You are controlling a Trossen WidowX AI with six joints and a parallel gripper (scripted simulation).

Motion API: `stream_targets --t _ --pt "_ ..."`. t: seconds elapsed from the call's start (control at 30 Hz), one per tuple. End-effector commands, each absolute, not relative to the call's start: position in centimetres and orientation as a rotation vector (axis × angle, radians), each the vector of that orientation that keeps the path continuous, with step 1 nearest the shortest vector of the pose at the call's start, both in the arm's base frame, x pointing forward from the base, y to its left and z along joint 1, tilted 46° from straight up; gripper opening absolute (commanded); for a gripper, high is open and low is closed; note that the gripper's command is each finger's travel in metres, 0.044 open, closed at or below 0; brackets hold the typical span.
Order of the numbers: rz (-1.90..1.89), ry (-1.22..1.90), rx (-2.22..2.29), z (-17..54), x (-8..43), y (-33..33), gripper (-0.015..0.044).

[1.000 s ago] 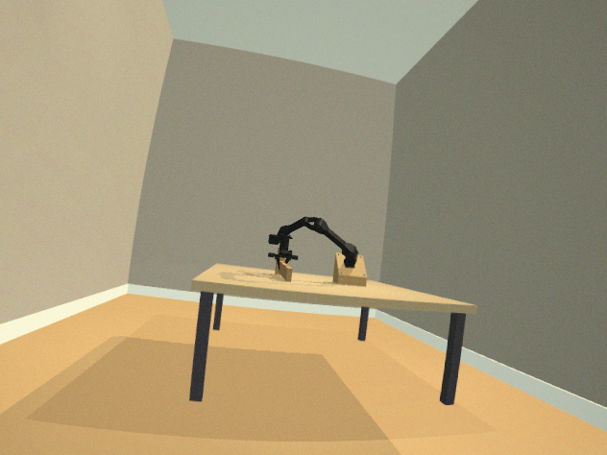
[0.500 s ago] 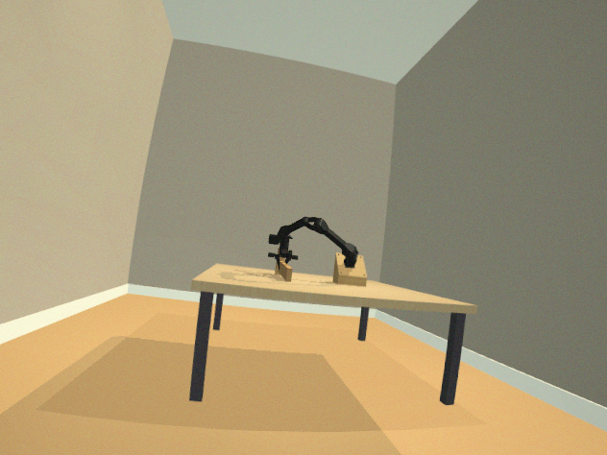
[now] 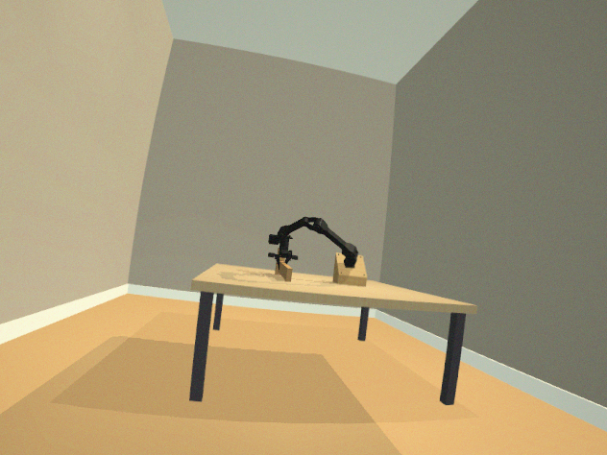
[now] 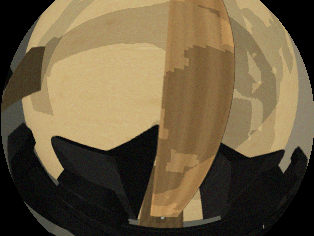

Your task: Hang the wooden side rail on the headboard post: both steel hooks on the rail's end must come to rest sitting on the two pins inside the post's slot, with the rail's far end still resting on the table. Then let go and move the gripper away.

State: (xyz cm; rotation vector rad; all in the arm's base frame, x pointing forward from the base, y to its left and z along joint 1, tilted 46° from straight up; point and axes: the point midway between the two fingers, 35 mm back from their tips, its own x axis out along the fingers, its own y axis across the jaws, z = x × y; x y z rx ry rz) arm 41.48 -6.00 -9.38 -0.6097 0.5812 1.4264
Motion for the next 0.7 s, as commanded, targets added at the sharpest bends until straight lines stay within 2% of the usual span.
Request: stream_targets --t 0.0,0.67 --pt "1.415 0.58 -0.618 -9.22 41.66 -6.61 0.0" --pt "1.415 0.58 -0.618 -9.4 41.57 -6.73 0.0"
